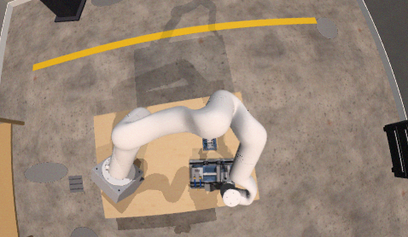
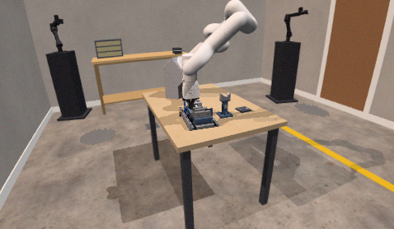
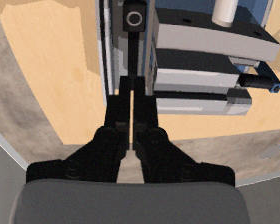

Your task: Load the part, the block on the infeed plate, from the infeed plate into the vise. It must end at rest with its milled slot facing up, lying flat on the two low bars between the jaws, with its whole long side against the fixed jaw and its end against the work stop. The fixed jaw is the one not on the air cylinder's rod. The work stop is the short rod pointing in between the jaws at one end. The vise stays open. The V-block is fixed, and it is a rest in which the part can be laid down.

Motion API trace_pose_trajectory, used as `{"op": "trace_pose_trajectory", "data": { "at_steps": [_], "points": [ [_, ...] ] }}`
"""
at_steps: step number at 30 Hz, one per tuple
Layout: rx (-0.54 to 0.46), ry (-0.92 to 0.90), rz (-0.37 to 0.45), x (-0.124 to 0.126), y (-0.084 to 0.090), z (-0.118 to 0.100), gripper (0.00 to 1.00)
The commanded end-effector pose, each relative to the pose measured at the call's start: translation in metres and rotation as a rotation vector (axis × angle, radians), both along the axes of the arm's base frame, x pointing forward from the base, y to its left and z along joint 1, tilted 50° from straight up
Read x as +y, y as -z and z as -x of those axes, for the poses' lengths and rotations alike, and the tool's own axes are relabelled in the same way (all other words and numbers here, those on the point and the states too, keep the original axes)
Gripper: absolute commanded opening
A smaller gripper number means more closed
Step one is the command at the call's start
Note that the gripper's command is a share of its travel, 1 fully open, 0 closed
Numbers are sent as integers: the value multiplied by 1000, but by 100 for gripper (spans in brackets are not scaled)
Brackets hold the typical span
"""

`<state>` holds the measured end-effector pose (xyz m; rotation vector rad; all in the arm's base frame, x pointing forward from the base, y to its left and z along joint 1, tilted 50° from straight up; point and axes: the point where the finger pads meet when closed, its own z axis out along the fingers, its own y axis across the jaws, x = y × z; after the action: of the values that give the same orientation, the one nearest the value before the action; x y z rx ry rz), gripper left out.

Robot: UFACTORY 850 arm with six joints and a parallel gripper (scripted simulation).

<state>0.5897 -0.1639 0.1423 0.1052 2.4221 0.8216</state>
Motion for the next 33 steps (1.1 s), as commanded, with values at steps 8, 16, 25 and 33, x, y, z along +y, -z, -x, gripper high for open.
{"op": "trace_pose_trajectory", "data": {
  "at_steps": [8, 16, 25, 33],
  "points": [
    [-1, 1, 1, -1, -1, 0, 0],
    [-1, 1, 1, 0, 0, 0, 0],
    [-1, 1, 1, 0, 0, -1, 0],
    [-1, 1, 1, 1, 2, -2, 0]
  ]
}}
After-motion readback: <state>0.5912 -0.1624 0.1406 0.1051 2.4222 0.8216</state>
